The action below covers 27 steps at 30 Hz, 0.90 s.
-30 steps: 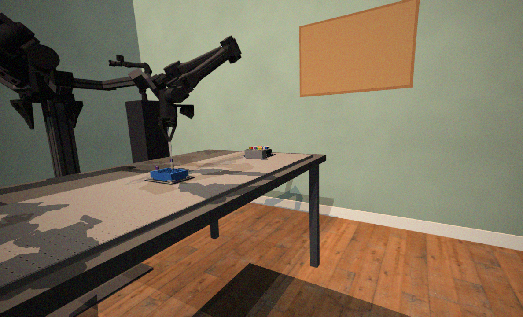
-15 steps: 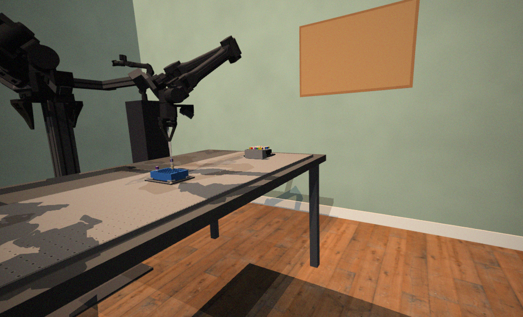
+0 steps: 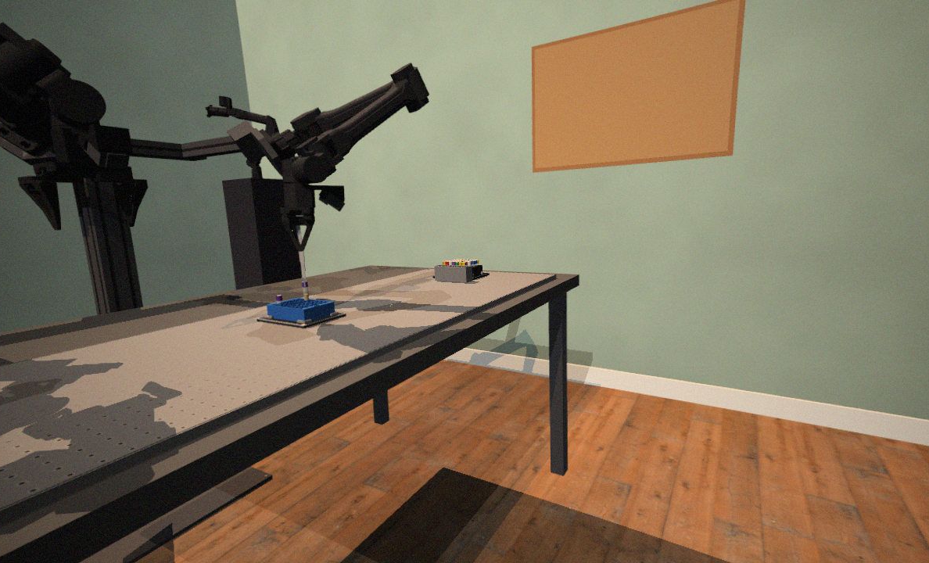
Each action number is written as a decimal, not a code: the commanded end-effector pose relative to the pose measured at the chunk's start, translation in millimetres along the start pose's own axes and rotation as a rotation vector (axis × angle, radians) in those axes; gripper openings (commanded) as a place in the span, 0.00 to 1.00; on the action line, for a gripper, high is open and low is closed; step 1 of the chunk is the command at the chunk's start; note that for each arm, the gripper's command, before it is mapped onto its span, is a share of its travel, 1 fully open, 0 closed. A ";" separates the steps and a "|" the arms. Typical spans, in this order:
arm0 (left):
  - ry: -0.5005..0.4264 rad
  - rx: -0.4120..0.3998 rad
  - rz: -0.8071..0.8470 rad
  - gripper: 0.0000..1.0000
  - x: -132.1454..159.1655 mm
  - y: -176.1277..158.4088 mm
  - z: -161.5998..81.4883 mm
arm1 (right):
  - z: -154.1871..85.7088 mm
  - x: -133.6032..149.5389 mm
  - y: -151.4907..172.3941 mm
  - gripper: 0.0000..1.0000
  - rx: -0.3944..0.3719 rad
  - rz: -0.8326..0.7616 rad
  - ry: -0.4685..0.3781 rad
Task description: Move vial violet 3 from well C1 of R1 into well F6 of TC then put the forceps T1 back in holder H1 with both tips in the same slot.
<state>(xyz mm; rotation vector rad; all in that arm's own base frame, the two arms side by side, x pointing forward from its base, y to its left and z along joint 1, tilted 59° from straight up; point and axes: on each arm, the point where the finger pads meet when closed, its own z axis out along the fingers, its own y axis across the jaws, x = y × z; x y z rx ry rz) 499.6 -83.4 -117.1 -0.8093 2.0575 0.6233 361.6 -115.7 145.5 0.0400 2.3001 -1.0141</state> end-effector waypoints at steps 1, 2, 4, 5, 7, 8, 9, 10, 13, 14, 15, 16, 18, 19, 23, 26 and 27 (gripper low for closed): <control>-0.002 -0.003 -0.019 0.09 -10.5 3.8 3.8 | -4.3 -13.5 -5.8 1.00 0.009 0.037 -0.028; -0.001 -0.004 -0.018 0.09 -9.9 4.1 4.1 | -4.3 -13.5 -5.8 1.00 0.009 0.037 -0.028; -0.001 -0.003 -0.019 0.09 -9.9 3.5 4.3 | -4.3 -13.5 -5.8 1.00 0.009 0.037 -0.028; -0.002 -0.003 -0.020 0.09 -10.3 3.3 4.2 | -4.3 -13.5 -5.8 1.00 0.009 0.037 -0.028; -0.002 -0.002 -0.021 0.09 -10.9 3.4 3.9 | -4.3 -13.5 -5.8 1.00 0.009 0.037 -0.028; -0.002 -0.003 -0.020 0.09 -10.9 3.8 3.8 | -4.3 -13.5 -5.8 1.00 0.009 0.037 -0.028; -0.002 -0.003 -0.020 0.09 -10.9 3.8 3.8 | -4.3 -13.5 -5.8 1.00 0.009 0.037 -0.028; -0.002 -0.003 -0.020 0.09 -10.9 3.8 3.8 | -4.3 -13.5 -5.8 1.00 0.009 0.037 -0.028; -0.002 -0.003 -0.020 0.09 -10.5 4.7 3.8 | -4.3 -13.5 -5.8 1.00 0.009 0.037 -0.028; -0.002 -0.003 -0.020 0.09 -10.6 4.7 3.7 | -4.3 -13.5 -5.8 1.00 0.009 0.037 -0.028; -0.001 -0.004 -0.018 0.09 -10.4 4.7 3.9 | -4.3 -13.5 -5.8 1.00 0.009 0.037 -0.028; -0.001 -0.003 -0.019 0.09 -10.4 4.3 4.1 | -4.3 -13.5 -5.8 1.00 0.009 0.037 -0.028; -0.002 -0.002 -0.021 0.09 -10.8 4.0 4.0 | -4.3 -13.5 -5.8 1.00 0.009 0.037 -0.028; -0.002 -0.002 -0.021 0.09 -11.0 4.1 3.9 | -4.3 -13.5 -5.8 1.00 0.009 0.037 -0.028; -0.002 -0.003 -0.019 0.09 -10.5 5.2 3.8 | -4.3 -13.5 -5.8 1.00 0.009 0.037 -0.028; -0.002 -0.003 -0.020 0.09 -10.5 5.5 3.8 | -4.3 -13.5 -5.8 1.00 0.009 0.037 -0.028; -0.002 -0.003 -0.020 0.09 -10.5 5.5 3.8 | -4.3 -13.5 -5.8 1.00 0.009 0.037 -0.028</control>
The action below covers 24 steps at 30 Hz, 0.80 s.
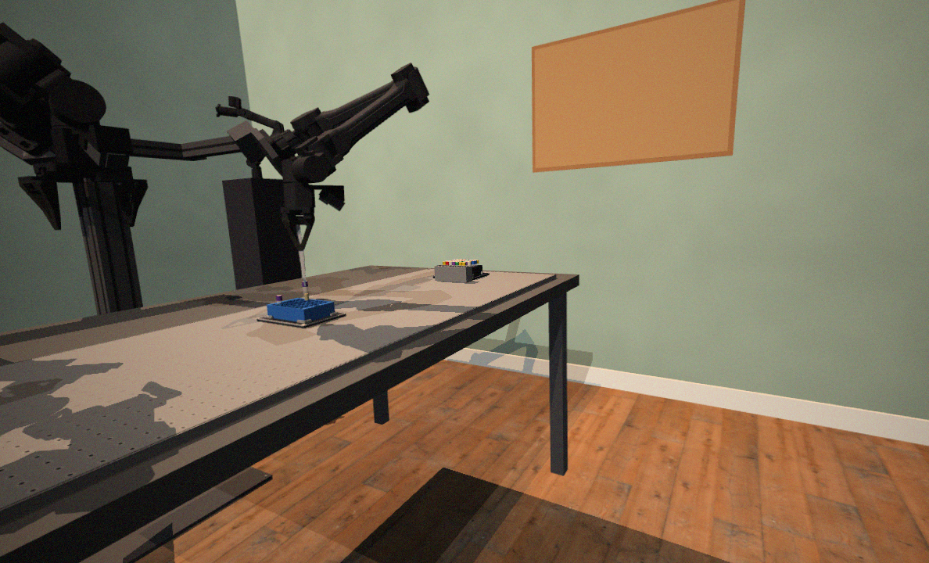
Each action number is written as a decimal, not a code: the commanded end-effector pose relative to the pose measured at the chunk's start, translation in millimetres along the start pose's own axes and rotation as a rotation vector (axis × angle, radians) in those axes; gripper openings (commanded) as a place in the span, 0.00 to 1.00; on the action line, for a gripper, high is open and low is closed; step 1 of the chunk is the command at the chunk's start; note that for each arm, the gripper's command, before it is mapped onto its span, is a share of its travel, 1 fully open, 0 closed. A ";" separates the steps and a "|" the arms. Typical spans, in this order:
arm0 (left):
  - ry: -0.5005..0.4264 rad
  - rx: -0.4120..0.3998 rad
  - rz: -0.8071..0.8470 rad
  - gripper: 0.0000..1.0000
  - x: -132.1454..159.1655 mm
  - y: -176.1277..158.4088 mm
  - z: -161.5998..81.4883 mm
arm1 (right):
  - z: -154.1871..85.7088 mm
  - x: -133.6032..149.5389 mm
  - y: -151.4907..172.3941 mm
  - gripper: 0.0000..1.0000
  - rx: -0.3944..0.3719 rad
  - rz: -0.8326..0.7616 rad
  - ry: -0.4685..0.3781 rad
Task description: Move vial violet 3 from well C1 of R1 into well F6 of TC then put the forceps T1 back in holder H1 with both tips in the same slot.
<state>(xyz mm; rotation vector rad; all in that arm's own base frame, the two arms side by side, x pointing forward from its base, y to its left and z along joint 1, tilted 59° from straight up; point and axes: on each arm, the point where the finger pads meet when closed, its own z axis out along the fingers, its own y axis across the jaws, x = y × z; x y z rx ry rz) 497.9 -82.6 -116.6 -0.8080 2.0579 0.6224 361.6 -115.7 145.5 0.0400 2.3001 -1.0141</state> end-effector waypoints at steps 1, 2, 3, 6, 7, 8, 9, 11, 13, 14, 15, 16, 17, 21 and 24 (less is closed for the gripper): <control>0.000 -0.007 -0.017 0.09 -9.7 3.4 5.1 | -4.3 -13.5 -5.8 1.00 0.009 0.037 -0.028; 0.000 -0.006 -0.017 0.09 -9.8 3.1 5.1 | -4.3 -13.5 -5.8 1.00 0.009 0.037 -0.028; 0.000 -0.006 -0.017 0.09 -10.0 3.2 5.0 | -4.3 -13.5 -5.8 1.00 0.009 0.037 -0.028; -0.001 -0.005 -0.019 0.09 -10.2 3.4 4.8 | -4.3 -13.5 -5.8 1.00 0.009 0.037 -0.028; -0.001 -0.005 -0.019 0.09 -10.3 3.5 4.8 | -4.3 -13.5 -5.8 1.00 0.009 0.037 -0.028; -0.001 -0.005 -0.019 0.09 -10.4 3.6 4.7 | -4.3 -13.5 -5.8 1.00 0.009 0.037 -0.028; -0.001 -0.005 -0.020 0.09 -10.5 3.7 4.7 | -4.3 -13.5 -5.8 1.00 0.009 0.037 -0.028; -0.001 -0.005 -0.017 0.09 -9.8 3.9 5.2 | -4.3 -13.5 -5.8 1.00 0.009 0.037 -0.028; 0.000 -0.006 -0.015 0.09 -8.6 4.6 6.1 | -4.3 -13.5 -5.8 1.00 0.009 0.037 -0.028; 0.000 -0.007 -0.014 0.09 -8.0 5.0 6.6 | -4.3 -13.5 -5.8 1.00 0.009 0.037 -0.028; 0.001 -0.007 -0.012 0.09 -7.4 5.4 7.0 | -4.3 -13.5 -5.8 1.00 0.009 0.037 -0.028; 0.001 -0.007 -0.012 0.09 -7.4 5.4 7.0 | -4.3 -13.5 -5.8 1.00 0.009 0.037 -0.028; 0.001 -0.007 -0.012 0.09 -7.4 5.4 7.0 | -4.3 -13.5 -5.8 1.00 0.009 0.037 -0.028; 0.001 -0.009 -0.010 0.09 -5.9 5.6 8.7 | -4.3 -13.5 -5.8 1.00 0.009 0.037 -0.028; 0.002 -0.010 -0.009 0.09 -5.0 5.8 9.9 | -4.3 -13.5 -5.8 1.00 0.009 0.037 -0.028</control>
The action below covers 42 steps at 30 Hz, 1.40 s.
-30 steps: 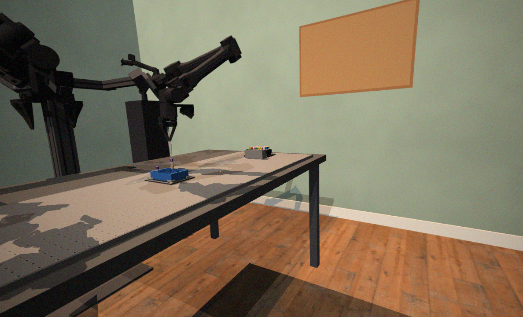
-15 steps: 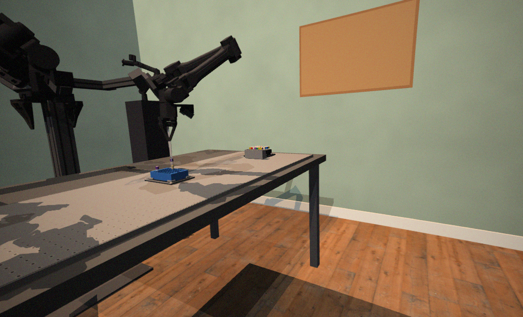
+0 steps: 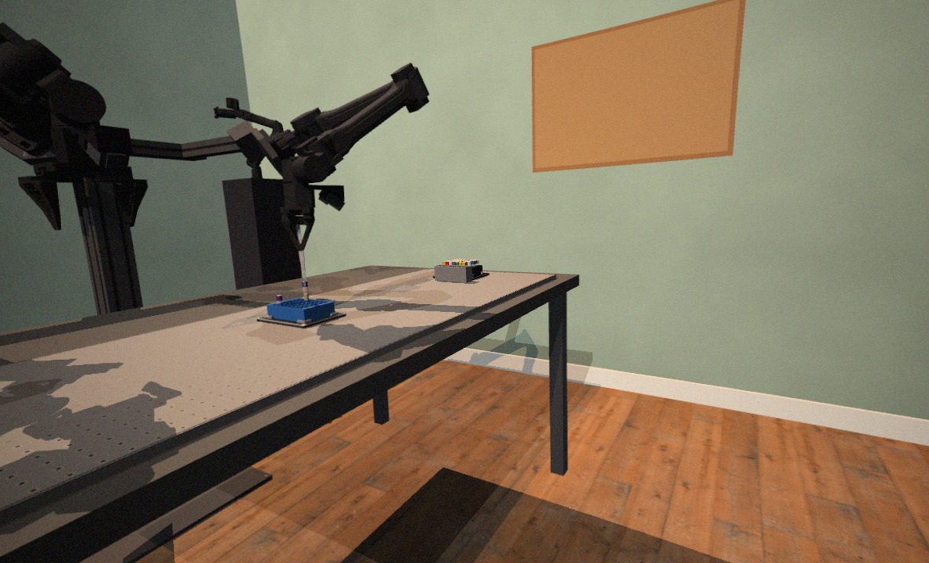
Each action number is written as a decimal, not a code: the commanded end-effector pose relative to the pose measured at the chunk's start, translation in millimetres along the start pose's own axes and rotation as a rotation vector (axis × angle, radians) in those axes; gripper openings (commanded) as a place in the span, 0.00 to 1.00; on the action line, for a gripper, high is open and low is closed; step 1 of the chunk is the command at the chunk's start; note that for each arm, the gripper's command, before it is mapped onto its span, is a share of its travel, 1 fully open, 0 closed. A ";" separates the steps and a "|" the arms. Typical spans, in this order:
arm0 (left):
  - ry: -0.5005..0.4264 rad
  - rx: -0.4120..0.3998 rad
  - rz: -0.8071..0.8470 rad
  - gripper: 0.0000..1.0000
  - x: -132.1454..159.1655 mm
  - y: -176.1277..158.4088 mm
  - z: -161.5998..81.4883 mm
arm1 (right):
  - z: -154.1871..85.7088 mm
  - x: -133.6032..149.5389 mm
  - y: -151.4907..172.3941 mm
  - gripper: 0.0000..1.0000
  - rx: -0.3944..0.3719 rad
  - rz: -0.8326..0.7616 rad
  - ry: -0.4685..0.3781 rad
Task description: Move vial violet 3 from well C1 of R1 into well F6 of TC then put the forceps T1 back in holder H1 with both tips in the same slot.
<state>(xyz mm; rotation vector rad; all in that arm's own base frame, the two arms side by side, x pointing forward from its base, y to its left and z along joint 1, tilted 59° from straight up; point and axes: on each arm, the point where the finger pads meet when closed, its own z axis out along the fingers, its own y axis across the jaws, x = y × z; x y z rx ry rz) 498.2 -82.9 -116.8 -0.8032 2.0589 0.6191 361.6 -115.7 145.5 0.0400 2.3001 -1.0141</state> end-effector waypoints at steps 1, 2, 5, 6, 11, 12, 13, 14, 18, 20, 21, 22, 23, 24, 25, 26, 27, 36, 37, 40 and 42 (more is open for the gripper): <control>0.003 -0.015 -0.009 0.09 -4.5 6.6 10.3 | -4.3 -13.5 -5.8 1.00 0.009 0.037 -0.028; 0.004 -0.015 -0.008 0.09 -3.9 7.0 10.7 | -4.3 -13.5 -5.8 1.00 0.009 0.037 -0.028; 0.005 -0.017 -0.005 0.09 -2.3 8.3 11.8 | -4.3 -13.5 -5.8 1.00 0.009 0.037 -0.028; 0.005 -0.018 -0.004 0.09 -1.8 8.7 12.2 | -4.3 -13.5 -5.8 1.00 0.009 0.037 -0.028; 0.005 -0.018 -0.005 0.09 -1.7 7.7 13.4 | -4.3 -13.5 -5.8 1.00 0.009 0.037 -0.028; 0.005 -0.018 -0.004 0.09 -1.4 7.9 13.8 | -4.3 -13.5 -5.8 1.00 0.009 0.037 -0.028; 0.005 -0.019 -0.003 0.09 -0.9 8.3 14.1 | -4.3 -13.5 -5.8 1.00 0.009 0.037 -0.028; 0.006 -0.019 -0.002 0.09 -0.3 8.8 14.5 | -4.3 -13.5 -5.8 1.00 0.009 0.037 -0.028; 0.007 -0.020 0.000 0.09 0.6 9.9 15.5 | -4.3 -13.5 -5.8 1.00 0.009 0.037 -0.028; 0.007 -0.021 0.001 0.09 0.8 10.5 15.9 | -4.3 -13.5 -5.8 1.00 0.009 0.037 -0.028; 0.007 -0.021 0.001 0.09 0.9 10.7 16.1 | -4.3 -13.5 -5.8 1.00 0.009 0.037 -0.028; 0.007 -0.021 0.001 0.09 1.1 10.9 16.3 | -4.3 -13.5 -5.8 1.00 0.009 0.037 -0.028; 0.007 -0.021 0.002 0.09 1.2 11.2 16.5 | -4.3 -13.5 -5.8 1.00 0.009 0.037 -0.028; 0.007 -0.021 0.001 0.09 1.2 11.2 16.7 | -4.3 -13.5 -5.8 1.00 0.009 0.037 -0.028; 0.007 -0.021 0.001 0.09 1.0 10.9 16.9 | -4.3 -13.5 -5.8 1.00 0.009 0.037 -0.028; 0.007 -0.021 0.001 0.09 1.0 10.9 16.9 | -4.3 -13.5 -5.8 1.00 0.009 0.037 -0.028; 0.007 -0.021 0.001 0.09 1.0 10.9 16.9 | -4.3 -13.5 -5.8 1.00 0.009 0.037 -0.028; 0.006 -0.020 0.000 0.09 1.2 10.9 18.7 | -4.3 -13.5 -5.8 1.00 0.009 0.037 -0.028; 0.006 -0.020 0.000 0.09 1.3 11.1 18.9 | -4.3 -13.5 -5.8 1.00 0.009 0.037 -0.028; 0.007 -0.021 0.001 0.09 1.9 11.7 19.5 | -4.3 -13.5 -5.8 1.00 0.009 0.037 -0.028; 0.007 -0.021 0.001 0.09 2.2 12.1 19.9 | -4.3 -13.5 -5.8 1.00 0.009 0.037 -0.028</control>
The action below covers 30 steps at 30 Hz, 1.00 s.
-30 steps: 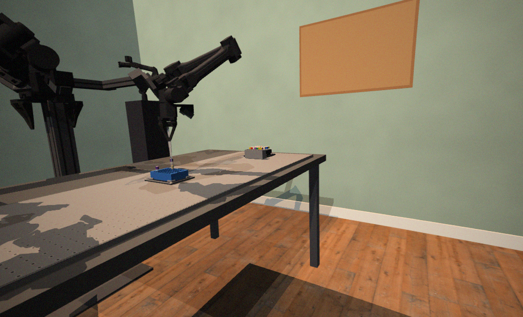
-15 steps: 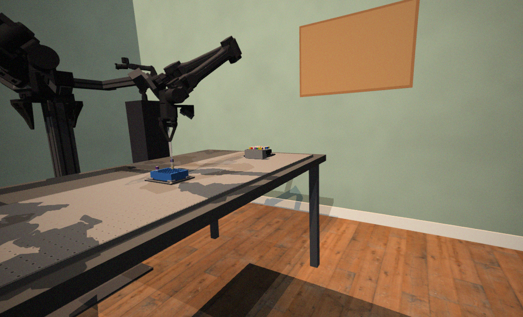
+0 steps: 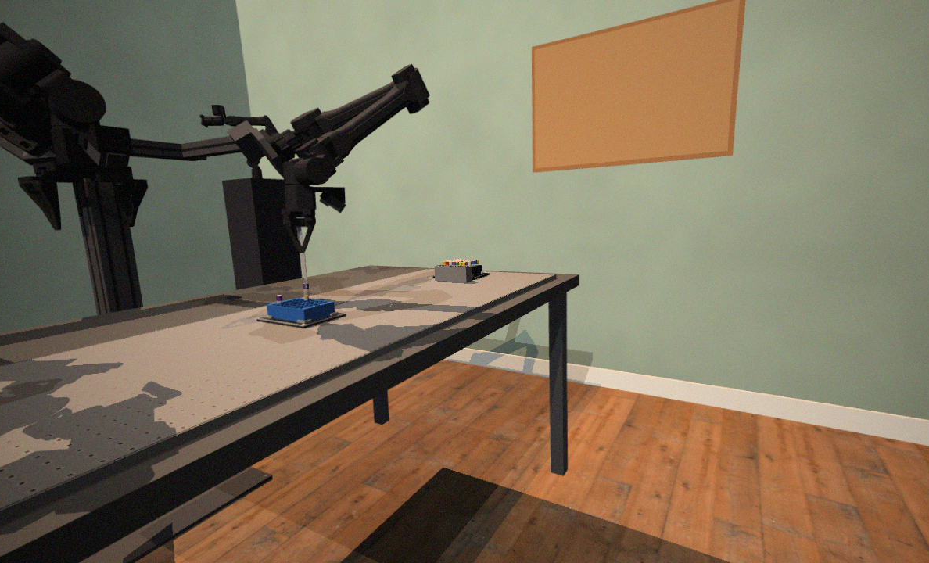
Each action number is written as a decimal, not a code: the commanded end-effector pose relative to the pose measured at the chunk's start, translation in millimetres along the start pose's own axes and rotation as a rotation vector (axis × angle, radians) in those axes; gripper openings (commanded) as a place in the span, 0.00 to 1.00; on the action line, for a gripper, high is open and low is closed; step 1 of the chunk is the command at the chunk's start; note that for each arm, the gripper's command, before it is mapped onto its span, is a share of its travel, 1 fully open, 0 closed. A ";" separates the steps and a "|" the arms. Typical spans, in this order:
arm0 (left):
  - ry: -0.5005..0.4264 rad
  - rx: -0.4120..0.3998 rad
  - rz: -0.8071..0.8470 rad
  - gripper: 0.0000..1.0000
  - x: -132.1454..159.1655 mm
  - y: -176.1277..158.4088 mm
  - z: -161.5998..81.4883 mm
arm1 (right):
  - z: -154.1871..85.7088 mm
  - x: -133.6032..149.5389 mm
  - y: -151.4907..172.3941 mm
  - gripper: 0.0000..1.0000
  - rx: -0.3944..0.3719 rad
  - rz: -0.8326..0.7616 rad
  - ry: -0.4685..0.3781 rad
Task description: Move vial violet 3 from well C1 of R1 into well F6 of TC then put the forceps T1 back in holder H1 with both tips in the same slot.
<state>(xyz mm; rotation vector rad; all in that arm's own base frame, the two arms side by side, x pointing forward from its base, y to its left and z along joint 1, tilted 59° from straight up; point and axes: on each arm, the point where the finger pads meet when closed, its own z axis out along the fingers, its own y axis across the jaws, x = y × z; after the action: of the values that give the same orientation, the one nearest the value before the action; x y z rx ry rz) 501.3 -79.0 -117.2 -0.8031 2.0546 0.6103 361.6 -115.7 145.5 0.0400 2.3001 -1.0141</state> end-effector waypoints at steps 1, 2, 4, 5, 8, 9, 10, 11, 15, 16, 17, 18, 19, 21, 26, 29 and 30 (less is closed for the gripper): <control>0.010 -0.028 0.006 0.09 4.5 12.0 15.3 | -4.3 -13.5 -5.8 1.00 0.009 0.037 -0.028; 0.010 -0.028 0.006 0.09 4.5 12.0 15.3 | -4.3 -13.5 -5.8 1.00 0.009 0.037 -0.028; 0.010 -0.028 0.007 0.09 4.8 12.4 15.7 | -4.3 -13.5 -5.8 1.00 0.009 0.037 -0.028; 0.010 -0.028 0.006 0.09 4.8 12.3 15.9 | -4.3 -13.5 -5.8 1.00 0.009 0.037 -0.028; 0.009 -0.026 0.004 0.09 4.3 11.3 16.6 | -4.3 -13.5 -5.8 1.00 0.009 0.037 -0.028; 0.009 -0.027 0.004 0.09 4.4 11.4 16.8 | -4.3 -13.5 -5.8 1.00 0.009 0.037 -0.028; 0.009 -0.027 0.005 0.09 4.5 11.6 17.0 | -4.3 -13.5 -5.8 1.00 0.009 0.037 -0.028; 0.009 -0.027 0.005 0.09 4.6 11.7 17.2 | -4.3 -13.5 -5.8 1.00 0.009 0.037 -0.028; 0.009 -0.027 0.005 0.09 5.1 12.3 17.9 | -4.3 -13.5 -5.8 1.00 0.009 0.037 -0.028; 0.009 -0.027 0.005 0.09 5.2 12.4 18.1 | -4.3 -13.5 -5.8 1.00 0.009 0.037 -0.028; 0.009 -0.027 0.005 0.09 5.3 12.5 18.3 | -4.3 -13.5 -5.8 1.00 0.009 0.037 -0.028; 0.009 -0.027 0.005 0.09 5.3 12.5 18.3 | -4.3 -13.5 -5.8 1.00 0.009 0.037 -0.028; 0.009 -0.027 0.005 0.09 5.3 12.5 18.3 | -4.3 -13.5 -5.8 1.00 0.009 0.037 -0.028; 0.009 -0.027 0.006 0.09 5.5 12.8 18.7 | -4.3 -13.5 -5.8 1.00 0.009 0.037 -0.028; 0.010 -0.028 0.006 0.09 6.0 13.3 19.7 | -4.3 -13.5 -5.8 1.00 0.009 0.037 -0.028; 0.010 -0.028 0.007 0.09 6.2 13.7 20.3 | -4.3 -13.5 -5.8 1.00 0.009 0.037 -0.028; 0.010 -0.028 0.007 0.09 6.3 13.8 20.5 | -4.3 -13.5 -5.8 1.00 0.009 0.037 -0.028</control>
<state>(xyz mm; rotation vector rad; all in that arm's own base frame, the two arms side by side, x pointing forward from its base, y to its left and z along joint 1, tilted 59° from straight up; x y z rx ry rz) 502.5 -75.4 -121.1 -0.8031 2.0539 0.6097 361.6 -115.7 145.5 0.0400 2.3001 -1.0141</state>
